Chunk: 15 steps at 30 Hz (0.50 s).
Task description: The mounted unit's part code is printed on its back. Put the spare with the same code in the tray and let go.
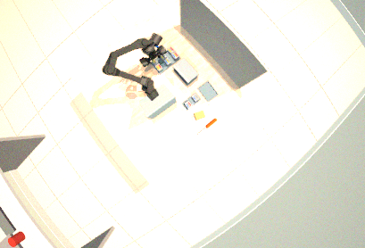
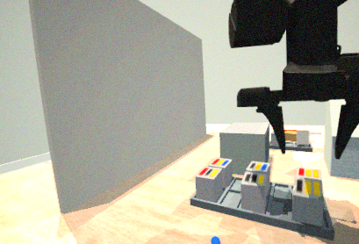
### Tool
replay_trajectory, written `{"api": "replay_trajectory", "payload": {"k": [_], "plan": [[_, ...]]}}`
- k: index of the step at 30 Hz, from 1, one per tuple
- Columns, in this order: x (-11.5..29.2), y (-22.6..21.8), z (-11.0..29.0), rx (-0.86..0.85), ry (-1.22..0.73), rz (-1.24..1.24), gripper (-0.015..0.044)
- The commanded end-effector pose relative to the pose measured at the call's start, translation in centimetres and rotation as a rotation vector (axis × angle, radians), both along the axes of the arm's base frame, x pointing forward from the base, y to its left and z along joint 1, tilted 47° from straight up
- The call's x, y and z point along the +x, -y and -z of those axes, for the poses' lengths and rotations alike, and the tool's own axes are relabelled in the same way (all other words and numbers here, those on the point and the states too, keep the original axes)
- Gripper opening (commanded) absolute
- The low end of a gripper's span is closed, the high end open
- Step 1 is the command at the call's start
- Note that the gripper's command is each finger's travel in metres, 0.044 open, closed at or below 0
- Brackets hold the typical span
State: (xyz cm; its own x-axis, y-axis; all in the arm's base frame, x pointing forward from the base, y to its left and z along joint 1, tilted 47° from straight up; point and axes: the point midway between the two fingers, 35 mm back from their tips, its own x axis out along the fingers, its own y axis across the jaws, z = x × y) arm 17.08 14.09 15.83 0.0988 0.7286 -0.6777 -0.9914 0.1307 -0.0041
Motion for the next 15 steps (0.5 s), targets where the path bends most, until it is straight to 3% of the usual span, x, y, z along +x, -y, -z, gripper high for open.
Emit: {"api": "replay_trajectory", "payload": {"k": [1, 15], "plan": [[0.1, -0.3, 0.4, -0.005, 0.002, 0.002, 0.03], [0.6, -1.9, 2.0, -0.01, 0.002, 0.0, 0.03]]}}
